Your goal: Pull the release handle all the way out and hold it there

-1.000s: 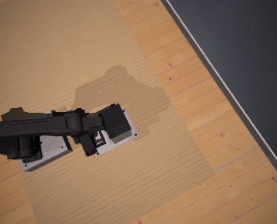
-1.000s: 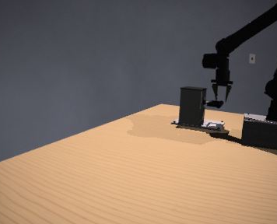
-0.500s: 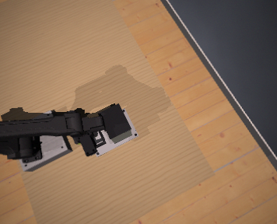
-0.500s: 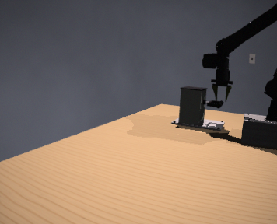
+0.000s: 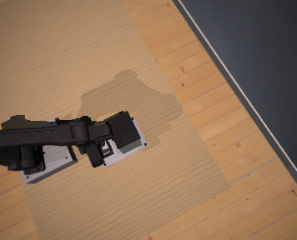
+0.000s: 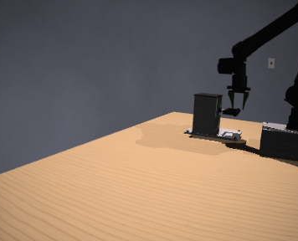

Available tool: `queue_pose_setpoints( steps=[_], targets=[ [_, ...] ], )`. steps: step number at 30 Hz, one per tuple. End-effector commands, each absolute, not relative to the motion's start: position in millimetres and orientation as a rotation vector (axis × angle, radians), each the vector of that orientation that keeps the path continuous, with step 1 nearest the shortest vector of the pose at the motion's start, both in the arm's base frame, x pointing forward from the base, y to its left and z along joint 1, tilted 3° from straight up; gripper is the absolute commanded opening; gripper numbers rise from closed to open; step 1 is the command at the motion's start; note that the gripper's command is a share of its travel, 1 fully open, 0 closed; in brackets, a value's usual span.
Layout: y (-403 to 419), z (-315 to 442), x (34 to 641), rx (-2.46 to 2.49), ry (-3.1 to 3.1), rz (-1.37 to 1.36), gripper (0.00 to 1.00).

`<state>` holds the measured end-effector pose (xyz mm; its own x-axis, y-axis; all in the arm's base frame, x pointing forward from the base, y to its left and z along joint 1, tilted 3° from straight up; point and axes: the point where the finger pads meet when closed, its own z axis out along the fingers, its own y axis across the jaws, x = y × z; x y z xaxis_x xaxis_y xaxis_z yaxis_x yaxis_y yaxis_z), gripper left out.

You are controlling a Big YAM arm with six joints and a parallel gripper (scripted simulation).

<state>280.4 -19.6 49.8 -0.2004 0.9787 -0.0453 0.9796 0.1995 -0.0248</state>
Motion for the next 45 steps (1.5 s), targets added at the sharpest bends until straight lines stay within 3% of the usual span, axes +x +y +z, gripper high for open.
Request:
queue_pose_setpoints(
  steps=[1,45],
  targets=[
    [-21.5,50.9,291.0,1.972,2.412,-0.058,0.47],
    [-21.5,50.9,291.2,1.972,2.412,-0.058,0.47]
  ],
)
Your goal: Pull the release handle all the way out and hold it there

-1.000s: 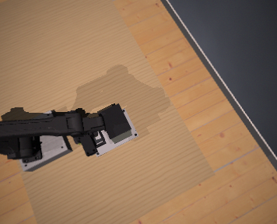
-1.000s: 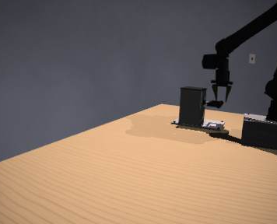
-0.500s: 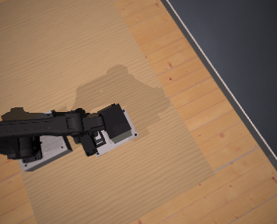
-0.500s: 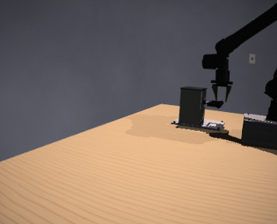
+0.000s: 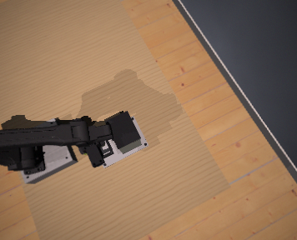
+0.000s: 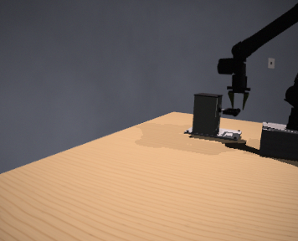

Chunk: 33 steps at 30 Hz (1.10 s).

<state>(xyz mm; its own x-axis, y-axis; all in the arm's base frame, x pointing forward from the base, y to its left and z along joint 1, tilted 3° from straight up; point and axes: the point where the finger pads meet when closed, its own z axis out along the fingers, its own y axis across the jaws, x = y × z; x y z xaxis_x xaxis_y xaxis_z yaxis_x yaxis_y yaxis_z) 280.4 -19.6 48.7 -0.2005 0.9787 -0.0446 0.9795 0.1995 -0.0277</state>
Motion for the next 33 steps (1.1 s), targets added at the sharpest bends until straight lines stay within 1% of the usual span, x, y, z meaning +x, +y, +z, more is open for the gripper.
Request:
queue_pose_setpoints(
  steps=[1,33],
  targets=[
    [-21.5,50.9,291.2,1.972,2.412,-0.058,0.47],
    [-21.8,46.1,291.1,1.972,2.412,-0.058,0.47]
  ],
)
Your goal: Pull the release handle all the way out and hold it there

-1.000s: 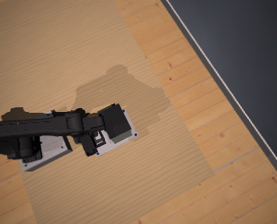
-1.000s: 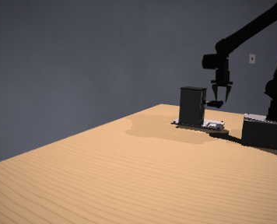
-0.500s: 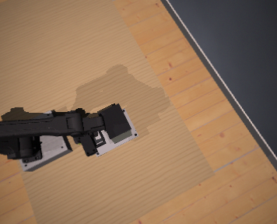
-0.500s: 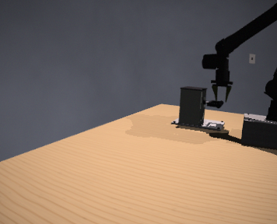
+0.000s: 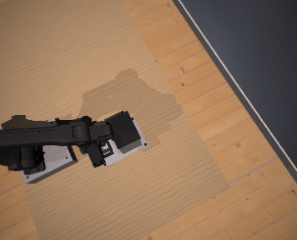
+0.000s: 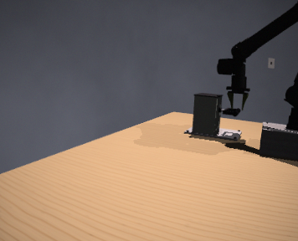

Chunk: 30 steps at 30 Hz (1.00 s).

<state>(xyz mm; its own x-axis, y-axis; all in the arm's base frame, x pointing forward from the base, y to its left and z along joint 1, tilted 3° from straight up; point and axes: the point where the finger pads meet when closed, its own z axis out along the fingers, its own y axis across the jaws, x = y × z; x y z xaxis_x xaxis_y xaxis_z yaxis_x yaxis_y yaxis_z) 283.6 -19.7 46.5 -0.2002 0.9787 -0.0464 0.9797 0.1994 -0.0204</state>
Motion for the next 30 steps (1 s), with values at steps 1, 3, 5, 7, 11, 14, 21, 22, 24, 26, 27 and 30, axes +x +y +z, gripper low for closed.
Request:
queue_pose_setpoints(
  steps=[1,3,5,7,11,14,21,22,24,26,27,30],
  targets=[
    [-21.8,45.5,291.1,1.972,2.412,-0.058,0.47],
    [-21.9,44.4,291.1,1.972,2.412,-0.058,0.47],
    [-21.9,43.1,291.1,1.972,2.412,-0.058,0.47],
    [-22.0,41.9,291.0,1.972,2.412,-0.058,0.47],
    [-22.1,39.3,291.0,1.972,2.412,-0.058,0.47],
    [-22.2,37.5,291.0,1.972,2.412,-0.058,0.47],
    [-22.3,34.7,290.9,1.972,2.412,-0.058,0.47],
    [-22.4,34.2,290.9,1.972,2.412,-0.058,0.47],
    [-22.4,33.3,290.9,1.972,2.412,-0.058,0.47],
    [-22.5,32.5,290.9,1.972,2.412,-0.058,0.47],
    [-22.5,32.2,290.9,1.972,2.412,-0.058,0.47],
    [-22.5,31.4,290.9,1.972,2.412,-0.058,0.47]
  ],
)
